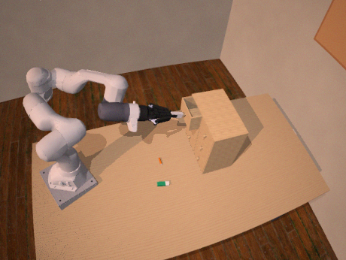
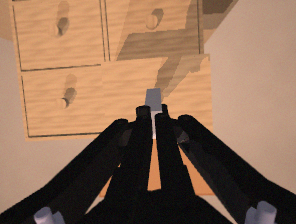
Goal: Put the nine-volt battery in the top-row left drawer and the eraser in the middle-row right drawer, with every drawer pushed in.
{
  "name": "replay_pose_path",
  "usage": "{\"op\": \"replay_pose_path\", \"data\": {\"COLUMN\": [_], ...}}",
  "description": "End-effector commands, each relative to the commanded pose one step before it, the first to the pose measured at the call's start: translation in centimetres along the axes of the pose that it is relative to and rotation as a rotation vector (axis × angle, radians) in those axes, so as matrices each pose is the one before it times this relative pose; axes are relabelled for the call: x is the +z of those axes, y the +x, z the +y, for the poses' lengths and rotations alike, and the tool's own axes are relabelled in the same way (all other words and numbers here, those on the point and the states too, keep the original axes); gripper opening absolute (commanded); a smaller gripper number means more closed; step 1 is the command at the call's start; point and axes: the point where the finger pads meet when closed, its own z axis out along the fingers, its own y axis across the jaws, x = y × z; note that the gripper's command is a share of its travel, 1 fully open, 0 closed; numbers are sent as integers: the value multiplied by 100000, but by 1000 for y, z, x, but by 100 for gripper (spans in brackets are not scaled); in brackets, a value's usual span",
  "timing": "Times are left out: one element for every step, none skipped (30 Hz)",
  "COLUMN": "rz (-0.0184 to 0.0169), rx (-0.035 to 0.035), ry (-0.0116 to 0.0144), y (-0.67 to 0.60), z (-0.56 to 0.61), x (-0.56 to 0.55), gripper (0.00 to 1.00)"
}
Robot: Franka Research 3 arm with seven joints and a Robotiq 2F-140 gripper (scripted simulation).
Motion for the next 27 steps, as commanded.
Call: {"op": "replay_pose_path", "data": {"rz": [427,0,0,0,0,0,0,0,0,0,0,0,0,0,0,0,0,0,0,0,0,0,0,0,0,0,0], "rx": [-745,0,0,0,1,-1,0,0,0,1,-1,0,1,-1,0,1,-1,0,0,0,1,-1,0,0,0,0,0], "ry": [-824,0,0,0,0,0,0,0,0,0,0,0,0,0,0,0,0,0,0,0,0,0,0,0,0,0,0], "y": [-11,0,-64,-64,-64,-63,-63,-62,-62,-61,-60,-59,-58,-57,-55,-54,-53,0,0,-51,-50,-48,-47,-45,-43,-41,-39], "z": [298,0,0,0,-1,1,0,0,0,-1,1,0,-1,1,0,-1,1,0,0,0,-1,1,0,0,0,0,0], "x": [550,0,176,176,174,174,172,171,169,167,165,162,159,156,152,149,145,0,0,141,137,133,128,123,118,113,108], "gripper": [0,0,0,0,0,0,0,0,0,0,0,0,0,0,0,0,0,0,0,0,0,0,0,0,0,0,0]}}
